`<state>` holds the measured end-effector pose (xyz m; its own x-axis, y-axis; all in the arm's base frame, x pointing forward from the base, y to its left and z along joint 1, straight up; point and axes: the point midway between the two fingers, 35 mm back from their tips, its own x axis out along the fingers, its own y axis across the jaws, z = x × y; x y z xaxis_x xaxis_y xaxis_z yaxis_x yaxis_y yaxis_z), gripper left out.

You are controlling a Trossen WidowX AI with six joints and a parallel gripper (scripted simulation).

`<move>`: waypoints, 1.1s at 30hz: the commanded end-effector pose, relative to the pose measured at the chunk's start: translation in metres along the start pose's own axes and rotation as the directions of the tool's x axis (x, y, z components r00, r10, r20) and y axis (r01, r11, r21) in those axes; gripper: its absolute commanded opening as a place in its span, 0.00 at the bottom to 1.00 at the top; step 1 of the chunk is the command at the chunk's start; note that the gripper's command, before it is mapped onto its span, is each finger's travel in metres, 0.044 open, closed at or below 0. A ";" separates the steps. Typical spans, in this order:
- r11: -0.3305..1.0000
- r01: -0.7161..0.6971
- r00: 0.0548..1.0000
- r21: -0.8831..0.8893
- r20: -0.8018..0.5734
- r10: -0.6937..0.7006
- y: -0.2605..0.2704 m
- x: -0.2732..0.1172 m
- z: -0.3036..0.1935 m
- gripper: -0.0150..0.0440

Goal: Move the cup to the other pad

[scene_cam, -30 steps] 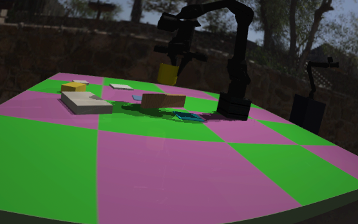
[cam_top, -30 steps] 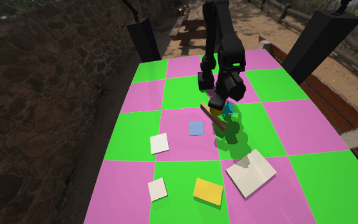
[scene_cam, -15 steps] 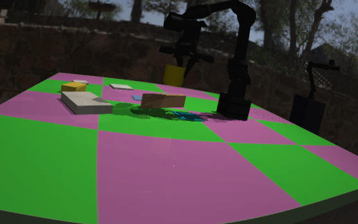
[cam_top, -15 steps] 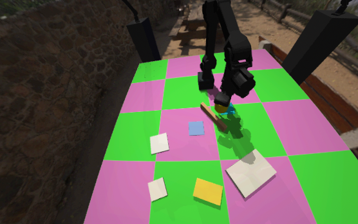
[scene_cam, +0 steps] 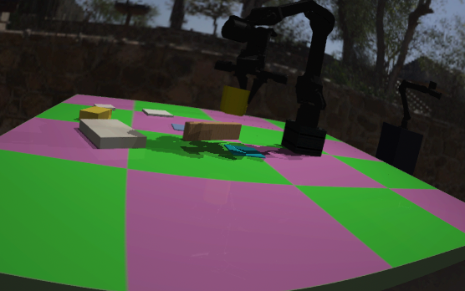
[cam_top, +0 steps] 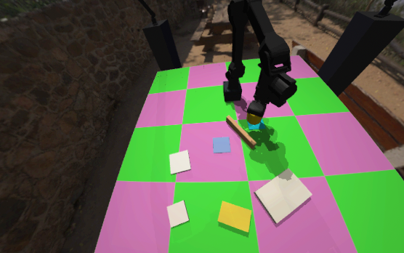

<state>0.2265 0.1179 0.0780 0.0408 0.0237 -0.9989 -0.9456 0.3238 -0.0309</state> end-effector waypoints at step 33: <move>1.000 -0.013 1.000 0.006 -0.009 0.013 0.052 0.016 0.014 0.25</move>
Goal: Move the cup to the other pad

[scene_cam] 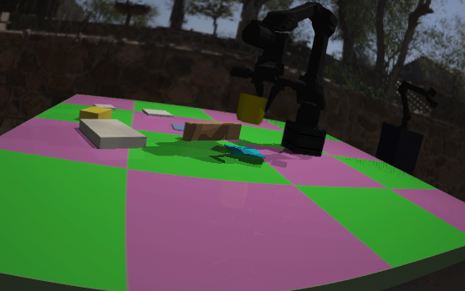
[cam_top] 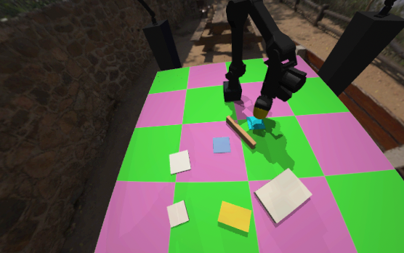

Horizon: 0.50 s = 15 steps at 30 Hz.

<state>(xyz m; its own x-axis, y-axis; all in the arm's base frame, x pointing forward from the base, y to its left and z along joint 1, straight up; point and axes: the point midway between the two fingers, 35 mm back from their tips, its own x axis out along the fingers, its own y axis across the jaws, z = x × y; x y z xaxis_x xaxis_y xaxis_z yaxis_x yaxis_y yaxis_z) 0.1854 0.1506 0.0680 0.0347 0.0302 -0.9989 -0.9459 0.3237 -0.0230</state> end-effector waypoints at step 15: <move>1.000 -0.005 1.000 0.006 -0.013 0.005 0.002 0.032 -0.002 0.25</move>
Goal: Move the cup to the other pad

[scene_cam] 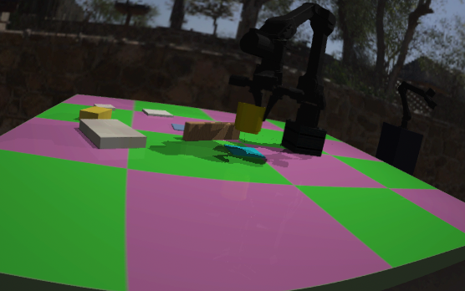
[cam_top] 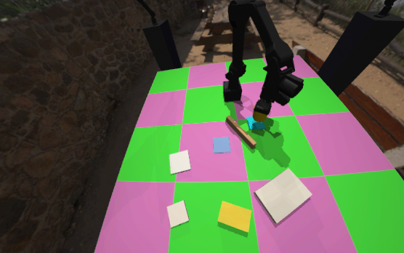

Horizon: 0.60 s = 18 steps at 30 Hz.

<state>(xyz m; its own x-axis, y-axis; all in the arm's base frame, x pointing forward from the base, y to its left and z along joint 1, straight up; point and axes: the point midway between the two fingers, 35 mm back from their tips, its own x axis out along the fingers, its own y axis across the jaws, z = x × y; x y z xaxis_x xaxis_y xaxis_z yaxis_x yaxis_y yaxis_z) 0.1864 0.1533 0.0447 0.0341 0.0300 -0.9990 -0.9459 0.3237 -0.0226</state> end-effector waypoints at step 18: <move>1.000 -0.005 1.000 0.006 -0.013 0.005 0.004 0.036 -0.005 0.25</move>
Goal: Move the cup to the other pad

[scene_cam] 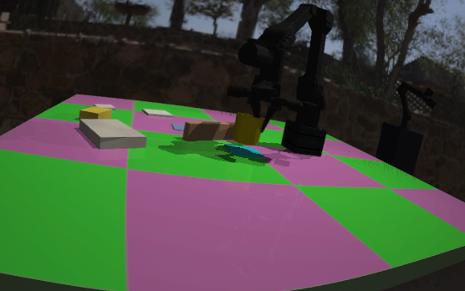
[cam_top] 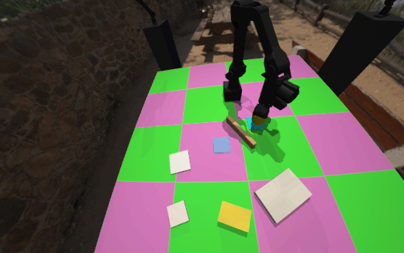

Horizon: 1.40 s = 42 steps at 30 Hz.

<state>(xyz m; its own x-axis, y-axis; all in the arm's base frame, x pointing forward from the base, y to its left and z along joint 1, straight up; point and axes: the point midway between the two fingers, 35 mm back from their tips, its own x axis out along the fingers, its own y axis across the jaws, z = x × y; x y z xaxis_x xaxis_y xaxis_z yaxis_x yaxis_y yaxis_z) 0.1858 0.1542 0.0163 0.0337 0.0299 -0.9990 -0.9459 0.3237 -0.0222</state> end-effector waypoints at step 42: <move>1.000 -0.002 1.000 0.001 -0.005 0.002 0.002 0.008 -0.002 0.50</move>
<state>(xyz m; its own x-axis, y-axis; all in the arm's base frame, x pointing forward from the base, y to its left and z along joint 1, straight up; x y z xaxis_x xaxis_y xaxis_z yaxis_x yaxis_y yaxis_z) 0.1823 0.1519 0.0030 0.0266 0.0242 -0.9994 -0.9461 0.3235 -0.0174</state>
